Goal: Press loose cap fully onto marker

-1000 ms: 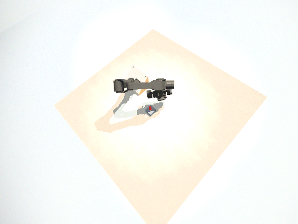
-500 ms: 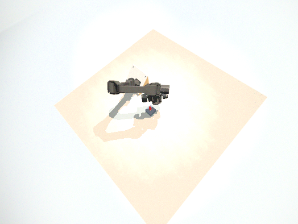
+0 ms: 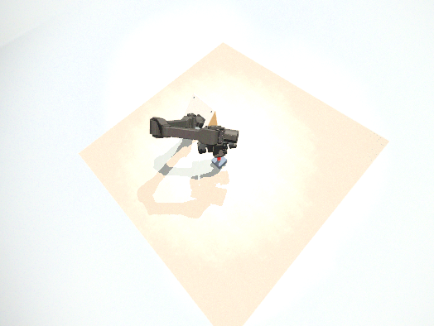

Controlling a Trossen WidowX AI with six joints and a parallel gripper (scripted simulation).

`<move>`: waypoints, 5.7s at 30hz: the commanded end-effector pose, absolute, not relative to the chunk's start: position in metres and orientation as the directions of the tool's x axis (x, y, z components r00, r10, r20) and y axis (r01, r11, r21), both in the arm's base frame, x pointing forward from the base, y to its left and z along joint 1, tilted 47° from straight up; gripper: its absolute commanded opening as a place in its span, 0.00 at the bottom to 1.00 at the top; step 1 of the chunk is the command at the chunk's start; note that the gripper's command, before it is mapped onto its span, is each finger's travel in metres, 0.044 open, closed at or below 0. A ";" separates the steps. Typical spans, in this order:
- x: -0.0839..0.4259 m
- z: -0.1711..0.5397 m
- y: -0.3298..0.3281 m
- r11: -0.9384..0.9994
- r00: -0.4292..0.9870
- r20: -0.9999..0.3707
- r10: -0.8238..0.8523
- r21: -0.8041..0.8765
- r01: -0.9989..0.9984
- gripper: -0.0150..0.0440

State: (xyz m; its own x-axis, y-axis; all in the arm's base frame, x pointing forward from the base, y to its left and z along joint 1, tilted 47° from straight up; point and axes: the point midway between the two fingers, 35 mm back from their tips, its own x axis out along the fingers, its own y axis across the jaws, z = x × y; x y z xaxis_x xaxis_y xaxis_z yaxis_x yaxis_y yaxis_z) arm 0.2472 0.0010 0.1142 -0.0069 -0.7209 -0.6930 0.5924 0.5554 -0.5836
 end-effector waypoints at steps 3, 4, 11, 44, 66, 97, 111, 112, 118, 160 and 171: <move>0.248 0.115 -0.003 0.559 -0.001 -0.692 -0.722 -0.584 0.588 0.25; 0.248 0.114 -0.004 0.559 -0.001 -0.692 -0.722 -0.584 0.588 0.25; 0.249 0.110 -0.008 0.560 -0.001 -0.693 -0.721 -0.584 0.588 0.25; 0.248 0.076 -0.045 0.558 0.000 -0.691 -0.723 -0.585 0.589 0.25; 0.249 0.076 -0.044 0.556 -0.001 -0.693 -0.721 -0.580 0.595 0.79; 0.248 0.121 0.004 0.692 -0.001 -0.692 -0.722 -0.722 -0.004 0.42; 0.248 0.121 0.004 0.692 -0.001 -0.692 -0.722 -0.722 -0.004 0.25; 0.248 0.121 0.003 0.692 -0.001 -0.692 -0.722 -0.722 -0.004 0.25; 0.248 0.116 -0.002 0.692 -0.001 -0.692 -0.722 -0.722 -0.004 0.25; 0.246 0.159 0.042 0.719 0.087 -0.722 -0.686 -0.691 -0.076 0.25; 0.246 0.159 0.042 0.719 0.087 -0.722 -0.686 -0.691 -0.076 0.74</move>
State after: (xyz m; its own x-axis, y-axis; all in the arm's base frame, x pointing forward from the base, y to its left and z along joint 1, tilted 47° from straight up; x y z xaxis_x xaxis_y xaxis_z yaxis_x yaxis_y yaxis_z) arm 0.2462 0.0409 0.1580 0.0873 -0.6892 -0.7193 -0.0841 0.7144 -0.6947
